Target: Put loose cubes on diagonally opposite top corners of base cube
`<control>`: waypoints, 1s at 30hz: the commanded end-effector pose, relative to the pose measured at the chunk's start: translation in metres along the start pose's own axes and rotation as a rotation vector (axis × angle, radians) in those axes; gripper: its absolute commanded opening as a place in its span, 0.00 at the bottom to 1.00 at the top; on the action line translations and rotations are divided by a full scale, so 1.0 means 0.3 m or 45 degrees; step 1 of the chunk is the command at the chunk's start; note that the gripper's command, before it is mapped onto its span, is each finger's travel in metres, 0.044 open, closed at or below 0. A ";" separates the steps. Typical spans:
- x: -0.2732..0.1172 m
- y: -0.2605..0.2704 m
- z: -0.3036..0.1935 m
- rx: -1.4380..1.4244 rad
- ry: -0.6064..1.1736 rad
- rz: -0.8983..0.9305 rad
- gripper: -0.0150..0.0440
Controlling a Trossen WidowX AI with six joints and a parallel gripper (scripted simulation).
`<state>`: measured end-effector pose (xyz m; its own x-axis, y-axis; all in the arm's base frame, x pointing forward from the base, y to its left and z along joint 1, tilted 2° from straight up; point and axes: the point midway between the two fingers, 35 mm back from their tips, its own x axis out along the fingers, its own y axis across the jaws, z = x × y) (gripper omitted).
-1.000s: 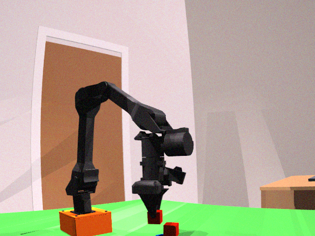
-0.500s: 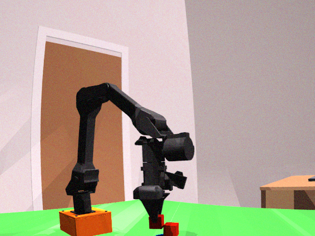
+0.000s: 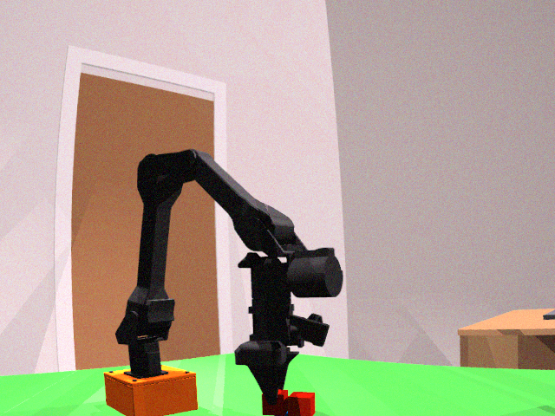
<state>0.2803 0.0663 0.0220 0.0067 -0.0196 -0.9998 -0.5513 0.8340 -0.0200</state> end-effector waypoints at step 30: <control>-0.050 0.000 0.000 0.000 0.000 0.001 0.60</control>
<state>0.2794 0.0661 0.0308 0.0042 -0.0199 -0.9998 -0.5513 0.8341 -0.0189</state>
